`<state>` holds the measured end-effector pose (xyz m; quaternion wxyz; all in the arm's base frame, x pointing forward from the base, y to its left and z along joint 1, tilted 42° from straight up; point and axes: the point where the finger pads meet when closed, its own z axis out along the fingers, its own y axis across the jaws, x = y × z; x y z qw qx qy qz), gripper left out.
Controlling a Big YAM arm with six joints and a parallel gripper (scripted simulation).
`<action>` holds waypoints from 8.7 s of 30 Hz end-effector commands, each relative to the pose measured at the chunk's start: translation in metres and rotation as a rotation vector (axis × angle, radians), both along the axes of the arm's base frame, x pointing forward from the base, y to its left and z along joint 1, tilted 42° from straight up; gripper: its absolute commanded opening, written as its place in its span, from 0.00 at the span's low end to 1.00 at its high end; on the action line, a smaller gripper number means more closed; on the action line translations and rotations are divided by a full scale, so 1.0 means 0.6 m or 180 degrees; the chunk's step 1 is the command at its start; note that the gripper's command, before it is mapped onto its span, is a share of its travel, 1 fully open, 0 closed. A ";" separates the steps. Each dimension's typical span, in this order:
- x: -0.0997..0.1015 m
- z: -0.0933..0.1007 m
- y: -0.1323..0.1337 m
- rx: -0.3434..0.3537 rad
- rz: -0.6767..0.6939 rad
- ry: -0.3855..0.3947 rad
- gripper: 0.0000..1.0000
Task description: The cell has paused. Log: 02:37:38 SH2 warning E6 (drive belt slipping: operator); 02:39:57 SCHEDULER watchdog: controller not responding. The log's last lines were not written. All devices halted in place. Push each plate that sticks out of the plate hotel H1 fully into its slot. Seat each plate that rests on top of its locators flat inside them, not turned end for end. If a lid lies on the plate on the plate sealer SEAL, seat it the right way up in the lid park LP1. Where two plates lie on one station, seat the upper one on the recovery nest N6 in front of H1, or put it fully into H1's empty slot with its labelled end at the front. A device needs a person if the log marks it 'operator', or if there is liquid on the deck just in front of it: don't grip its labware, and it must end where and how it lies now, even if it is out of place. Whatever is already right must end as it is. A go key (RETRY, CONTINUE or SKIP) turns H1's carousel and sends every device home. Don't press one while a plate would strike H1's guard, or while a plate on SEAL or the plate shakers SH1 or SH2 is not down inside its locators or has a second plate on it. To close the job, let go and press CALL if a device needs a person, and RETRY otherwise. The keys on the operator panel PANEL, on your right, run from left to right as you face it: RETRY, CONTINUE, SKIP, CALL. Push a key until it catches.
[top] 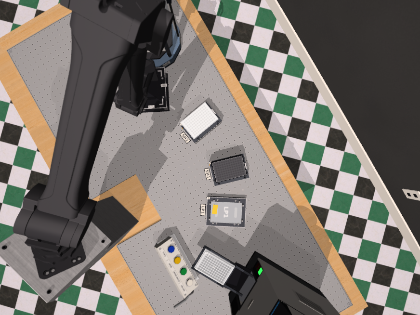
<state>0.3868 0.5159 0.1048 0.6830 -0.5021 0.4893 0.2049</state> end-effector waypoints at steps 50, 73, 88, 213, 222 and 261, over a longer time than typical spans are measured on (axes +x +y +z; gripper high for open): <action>-0.022 -0.062 -0.128 0.0023 -0.0038 0.0018 0.00; -0.046 -0.055 -0.154 0.0078 0.0016 -0.0028 0.00; -0.085 -0.025 -0.166 0.0009 0.0029 0.0037 0.00; -0.272 0.327 -0.321 -0.0286 -0.0896 0.0972 0.00; -0.245 0.336 -0.357 -0.0482 -0.1400 0.1505 0.00; -0.150 0.351 -0.529 -0.0814 -0.2574 0.2883 0.00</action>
